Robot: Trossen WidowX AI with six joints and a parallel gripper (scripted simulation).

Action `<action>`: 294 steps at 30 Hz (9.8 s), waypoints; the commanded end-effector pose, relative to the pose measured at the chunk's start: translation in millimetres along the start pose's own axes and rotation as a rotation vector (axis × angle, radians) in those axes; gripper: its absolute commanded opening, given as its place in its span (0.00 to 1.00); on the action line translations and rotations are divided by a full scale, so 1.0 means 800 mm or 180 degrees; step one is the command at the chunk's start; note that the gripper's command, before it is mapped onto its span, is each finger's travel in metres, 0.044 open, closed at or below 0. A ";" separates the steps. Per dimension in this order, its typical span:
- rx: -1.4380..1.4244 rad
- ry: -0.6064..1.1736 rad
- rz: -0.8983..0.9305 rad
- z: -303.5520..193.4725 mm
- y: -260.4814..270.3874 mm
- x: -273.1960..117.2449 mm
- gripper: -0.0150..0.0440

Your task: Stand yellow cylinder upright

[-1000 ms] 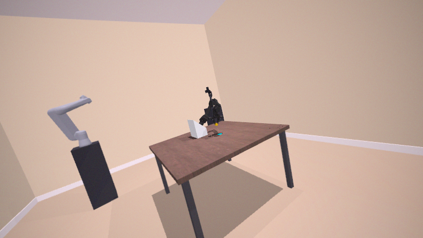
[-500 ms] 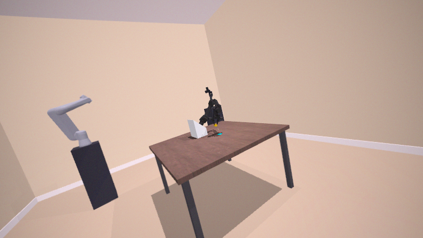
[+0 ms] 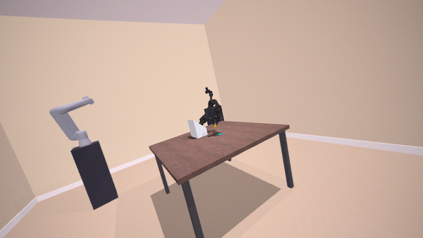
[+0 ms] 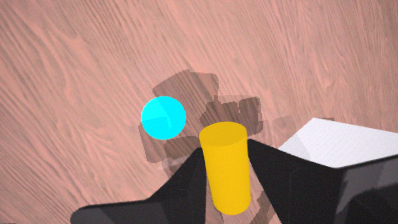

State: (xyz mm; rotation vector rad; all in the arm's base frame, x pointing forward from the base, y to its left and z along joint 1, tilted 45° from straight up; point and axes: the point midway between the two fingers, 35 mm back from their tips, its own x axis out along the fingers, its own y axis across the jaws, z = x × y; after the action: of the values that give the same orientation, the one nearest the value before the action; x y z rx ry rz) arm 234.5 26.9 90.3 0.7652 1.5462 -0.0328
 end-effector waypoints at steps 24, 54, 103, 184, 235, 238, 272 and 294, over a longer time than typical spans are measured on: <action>-0.0032 -0.0385 -0.0450 -0.002 -0.009 0.014 0.43; -0.0045 -0.0898 -0.0788 -0.001 -0.013 0.022 0.43; 0.0011 -0.1899 -0.0976 0.004 -0.010 0.022 0.43; 0.0388 -0.3576 -0.0262 -0.004 0.014 -0.007 0.43; 0.0839 -0.4347 0.0699 -0.025 0.021 -0.033 0.43; 0.0839 -0.4347 0.0699 -0.025 0.021 -0.033 0.43; 0.0865 -0.4322 0.0679 -0.027 0.041 0.007 0.43; 0.0849 -0.4334 0.0685 -0.034 0.053 0.063 0.43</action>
State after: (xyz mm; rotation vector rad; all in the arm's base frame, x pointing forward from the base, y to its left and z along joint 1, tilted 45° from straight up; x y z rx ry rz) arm 234.0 89.8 72.4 0.8189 0.1722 -0.5023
